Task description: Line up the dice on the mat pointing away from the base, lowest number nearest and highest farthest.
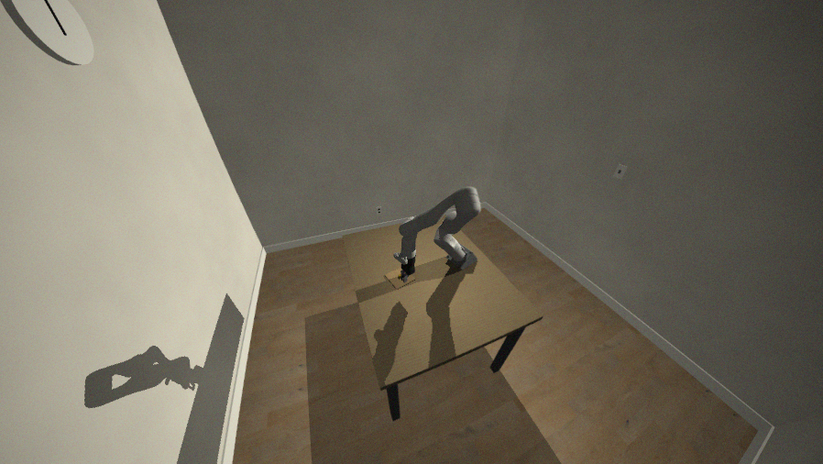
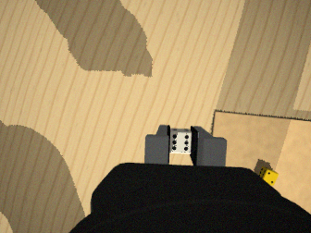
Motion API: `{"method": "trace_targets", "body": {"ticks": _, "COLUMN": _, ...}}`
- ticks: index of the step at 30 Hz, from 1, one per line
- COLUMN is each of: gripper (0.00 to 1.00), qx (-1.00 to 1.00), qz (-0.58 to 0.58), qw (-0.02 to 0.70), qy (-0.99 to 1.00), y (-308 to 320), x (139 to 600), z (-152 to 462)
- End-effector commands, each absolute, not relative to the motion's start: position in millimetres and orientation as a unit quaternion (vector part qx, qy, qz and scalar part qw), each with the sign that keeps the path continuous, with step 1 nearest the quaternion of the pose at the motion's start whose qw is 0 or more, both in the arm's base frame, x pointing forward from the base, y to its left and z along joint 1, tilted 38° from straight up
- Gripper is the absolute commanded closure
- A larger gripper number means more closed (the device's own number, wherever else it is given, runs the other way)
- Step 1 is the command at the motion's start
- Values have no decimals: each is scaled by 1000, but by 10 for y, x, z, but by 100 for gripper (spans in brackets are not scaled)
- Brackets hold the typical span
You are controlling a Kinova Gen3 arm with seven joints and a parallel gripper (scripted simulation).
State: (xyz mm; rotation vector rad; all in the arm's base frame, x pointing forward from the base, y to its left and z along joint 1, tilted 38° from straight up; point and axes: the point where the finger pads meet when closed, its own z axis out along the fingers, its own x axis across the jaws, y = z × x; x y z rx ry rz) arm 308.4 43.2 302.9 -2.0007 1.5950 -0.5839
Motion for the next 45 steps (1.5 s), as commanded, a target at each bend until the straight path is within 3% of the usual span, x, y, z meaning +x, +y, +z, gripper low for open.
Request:
{"method": "trace_targets", "body": {"ticks": 1, "gripper": 66, "qx": -698, "qz": -190, "qw": 271, "qy": 635, "y": 16, "x": 3219, "z": 3047}}
{"method": "trace_targets", "body": {"ticks": 8, "gripper": 66, "qx": -624, "qz": -161, "qw": 286, "qy": 709, "y": -820, "x": 3308, "z": 2981}}
{"method": "trace_targets", "body": {"ticks": 45, "gripper": 66, "qx": -622, "qz": -161, "qw": 286, "qy": 711, "y": -792, "x": 3544, "z": 2676}}
